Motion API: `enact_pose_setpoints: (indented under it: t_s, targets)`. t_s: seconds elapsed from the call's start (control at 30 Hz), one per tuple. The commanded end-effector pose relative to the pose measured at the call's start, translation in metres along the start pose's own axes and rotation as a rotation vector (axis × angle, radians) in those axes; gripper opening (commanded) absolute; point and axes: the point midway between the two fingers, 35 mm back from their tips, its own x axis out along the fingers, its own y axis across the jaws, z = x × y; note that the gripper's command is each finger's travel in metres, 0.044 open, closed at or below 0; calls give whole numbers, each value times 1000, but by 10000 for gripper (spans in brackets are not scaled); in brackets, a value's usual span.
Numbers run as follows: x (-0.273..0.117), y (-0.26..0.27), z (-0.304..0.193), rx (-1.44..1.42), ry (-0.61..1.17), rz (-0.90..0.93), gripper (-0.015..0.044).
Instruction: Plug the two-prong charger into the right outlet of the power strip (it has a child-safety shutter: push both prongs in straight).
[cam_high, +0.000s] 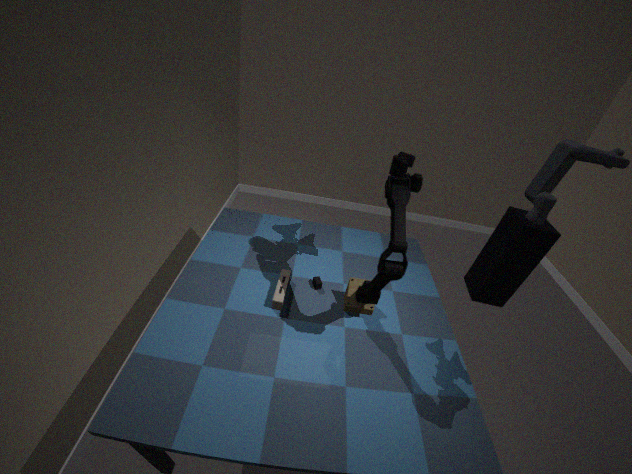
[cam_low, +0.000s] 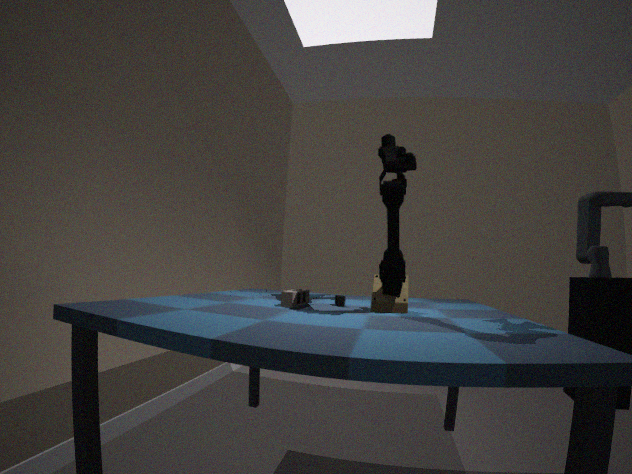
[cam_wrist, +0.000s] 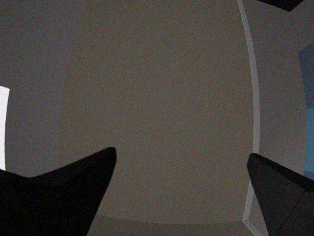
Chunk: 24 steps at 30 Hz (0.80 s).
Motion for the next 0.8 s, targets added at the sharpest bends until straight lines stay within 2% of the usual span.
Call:
enact_pose_setpoints:
  t_s: [0.0, 0.4, 0.77]
  targets:
    - [4, -27, -37, -154, 93, -67, 440]
    - [-4, -116, -127, -569, 383, -228, 440]
    - [-29, -214, -188, -969, 681, -371, 440]
